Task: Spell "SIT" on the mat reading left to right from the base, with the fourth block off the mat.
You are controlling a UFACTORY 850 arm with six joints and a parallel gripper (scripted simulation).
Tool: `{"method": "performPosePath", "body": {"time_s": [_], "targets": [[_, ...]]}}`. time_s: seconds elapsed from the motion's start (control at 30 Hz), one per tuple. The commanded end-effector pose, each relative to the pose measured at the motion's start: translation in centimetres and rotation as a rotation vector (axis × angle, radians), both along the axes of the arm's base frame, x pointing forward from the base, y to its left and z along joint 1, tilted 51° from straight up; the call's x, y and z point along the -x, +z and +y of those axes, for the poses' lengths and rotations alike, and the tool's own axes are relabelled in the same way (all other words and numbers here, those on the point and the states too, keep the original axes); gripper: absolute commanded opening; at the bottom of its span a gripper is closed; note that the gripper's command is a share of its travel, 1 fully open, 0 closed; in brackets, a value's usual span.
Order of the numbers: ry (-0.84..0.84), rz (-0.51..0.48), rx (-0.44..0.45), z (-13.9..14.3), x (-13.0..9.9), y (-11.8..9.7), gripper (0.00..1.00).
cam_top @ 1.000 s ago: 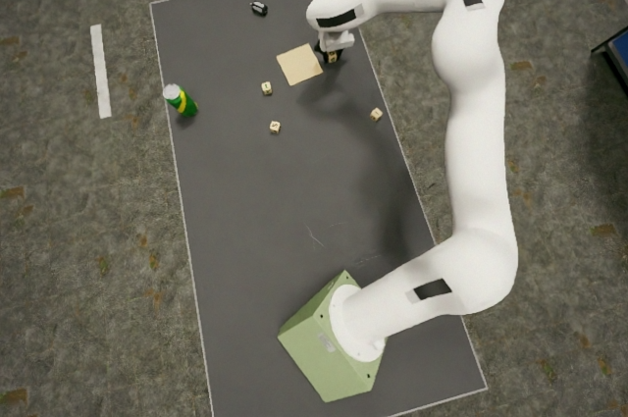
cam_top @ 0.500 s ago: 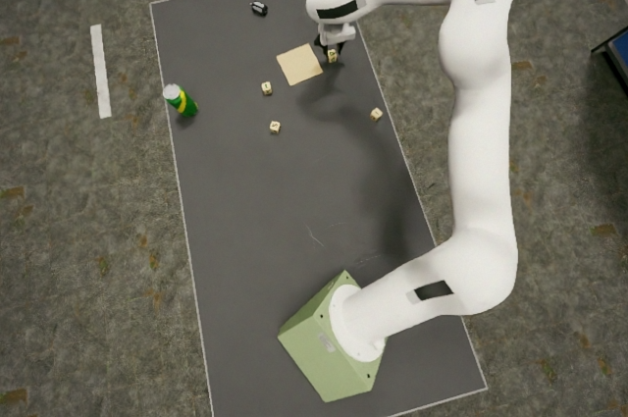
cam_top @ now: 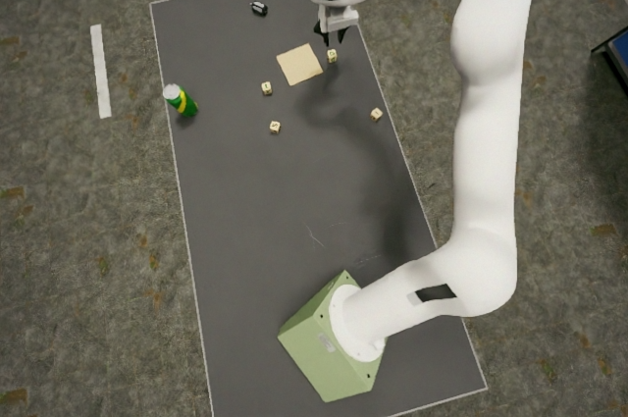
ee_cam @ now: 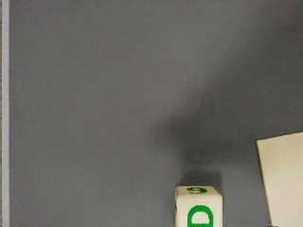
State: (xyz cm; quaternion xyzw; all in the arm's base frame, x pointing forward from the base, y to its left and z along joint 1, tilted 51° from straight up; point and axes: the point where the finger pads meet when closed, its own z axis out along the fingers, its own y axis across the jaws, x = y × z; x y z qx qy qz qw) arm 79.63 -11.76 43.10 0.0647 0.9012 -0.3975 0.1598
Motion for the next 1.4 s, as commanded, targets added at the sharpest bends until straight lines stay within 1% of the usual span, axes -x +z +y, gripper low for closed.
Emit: {"method": "performPosePath", "body": {"time_s": [0.0,0.03,0.07,0.73,0.87,0.97,1.1,1.33,1.37], "targets": [[0.001,-0.001,0.0,0.4,0.1,0.4,0.48],[0.001,-0.001,0.0,0.4,0.1,0.4,0.48],[0.001,-0.001,0.0,0.4,0.1,0.4,1.0],[0.001,-0.002,0.0,0.4,0.1,0.4,1.0],[-0.003,-0.005,-0.001,0.6,0.1,0.1,1.0],[-0.021,-0.025,-0.01,1.9,0.4,-1.6,1.0],[-0.072,-0.081,-0.031,5.2,1.4,-6.1,1.0],[-0.142,-0.16,-0.059,9.6,3.8,-12.3,1.0],[-0.142,-0.16,-0.059,9.6,3.8,-12.3,1.0]]}}
